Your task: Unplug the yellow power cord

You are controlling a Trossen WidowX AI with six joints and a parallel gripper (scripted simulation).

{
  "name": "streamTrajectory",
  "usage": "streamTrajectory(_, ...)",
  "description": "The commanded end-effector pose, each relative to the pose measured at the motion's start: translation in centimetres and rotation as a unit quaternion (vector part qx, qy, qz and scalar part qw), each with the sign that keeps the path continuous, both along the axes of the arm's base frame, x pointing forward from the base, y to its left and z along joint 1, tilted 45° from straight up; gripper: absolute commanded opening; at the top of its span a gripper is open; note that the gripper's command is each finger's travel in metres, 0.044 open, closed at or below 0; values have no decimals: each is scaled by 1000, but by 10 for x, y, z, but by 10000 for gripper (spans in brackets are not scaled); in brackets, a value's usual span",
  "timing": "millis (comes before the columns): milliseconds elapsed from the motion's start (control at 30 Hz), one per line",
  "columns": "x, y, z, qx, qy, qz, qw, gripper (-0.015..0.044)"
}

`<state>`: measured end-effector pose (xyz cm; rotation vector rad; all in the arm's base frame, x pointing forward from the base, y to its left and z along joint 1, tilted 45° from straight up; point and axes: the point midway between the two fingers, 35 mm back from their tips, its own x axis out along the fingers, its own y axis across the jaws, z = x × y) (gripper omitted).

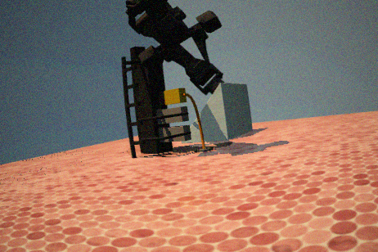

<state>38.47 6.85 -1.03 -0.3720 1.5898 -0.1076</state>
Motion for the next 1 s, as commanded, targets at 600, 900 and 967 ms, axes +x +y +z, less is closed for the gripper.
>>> streamTrajectory(600, -97, -44, 29, -165, 311, 451, 820, 160)
streamTrajectory(900, -98, -48, 34, -165, 311, 451, 820, 160)
streamTrajectory(967, -99, -51, 36, -165, 311, 451, 820, 160)
